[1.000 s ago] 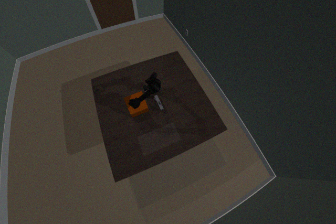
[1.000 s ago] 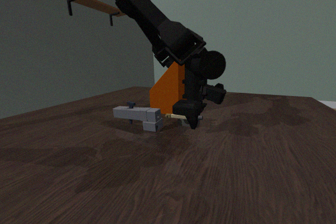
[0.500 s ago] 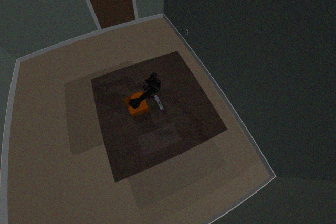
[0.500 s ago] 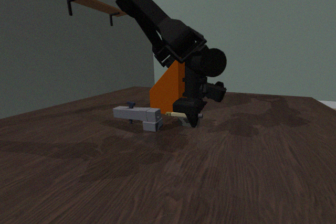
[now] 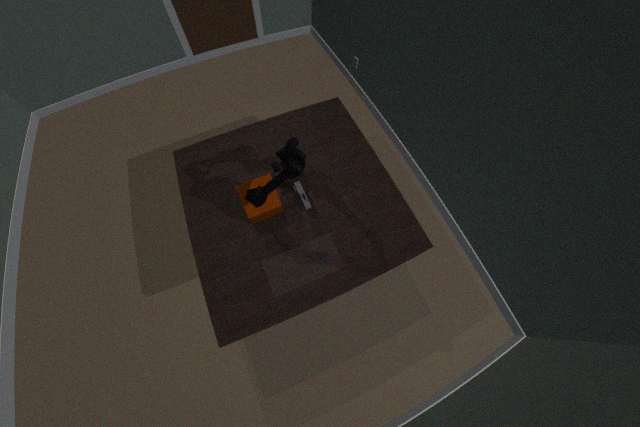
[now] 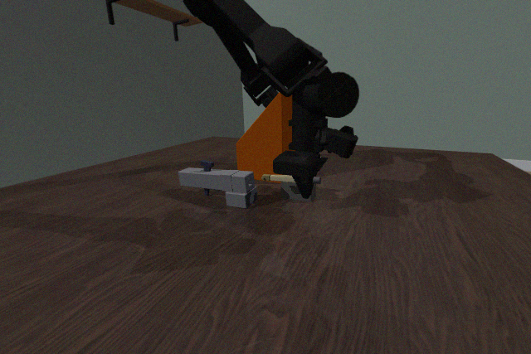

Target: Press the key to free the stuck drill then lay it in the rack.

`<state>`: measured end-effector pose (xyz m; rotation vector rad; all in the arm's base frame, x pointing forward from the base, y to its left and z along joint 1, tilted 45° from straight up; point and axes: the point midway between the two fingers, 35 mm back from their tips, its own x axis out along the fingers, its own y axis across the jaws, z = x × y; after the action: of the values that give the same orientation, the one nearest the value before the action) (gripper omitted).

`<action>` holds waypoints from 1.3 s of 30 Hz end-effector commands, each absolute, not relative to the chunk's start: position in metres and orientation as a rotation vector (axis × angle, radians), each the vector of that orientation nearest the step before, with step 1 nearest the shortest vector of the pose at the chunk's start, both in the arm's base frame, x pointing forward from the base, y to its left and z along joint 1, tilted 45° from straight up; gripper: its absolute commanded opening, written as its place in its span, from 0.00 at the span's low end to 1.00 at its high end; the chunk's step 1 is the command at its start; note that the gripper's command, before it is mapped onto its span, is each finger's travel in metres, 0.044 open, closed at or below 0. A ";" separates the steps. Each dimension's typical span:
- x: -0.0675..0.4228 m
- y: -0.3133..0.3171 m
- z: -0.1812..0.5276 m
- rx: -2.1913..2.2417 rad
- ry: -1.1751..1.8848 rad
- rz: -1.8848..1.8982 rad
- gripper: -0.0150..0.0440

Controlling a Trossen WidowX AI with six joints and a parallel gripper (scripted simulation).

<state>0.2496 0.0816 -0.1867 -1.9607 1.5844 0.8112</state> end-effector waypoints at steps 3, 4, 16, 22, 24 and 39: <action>0.249 0.084 -0.184 -1.955 1.580 0.810 0.25; 0.249 0.085 -0.184 -1.955 1.580 0.810 0.25; 0.248 0.087 -0.180 -1.955 1.580 0.810 0.25; 0.248 0.088 -0.179 -1.955 1.580 0.810 0.25; 0.247 0.089 -0.178 -1.955 1.580 0.810 0.25; 0.246 0.092 -0.175 -1.954 1.580 0.810 0.25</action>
<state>0.2458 0.0895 -0.1768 -1.9609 1.5845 0.8123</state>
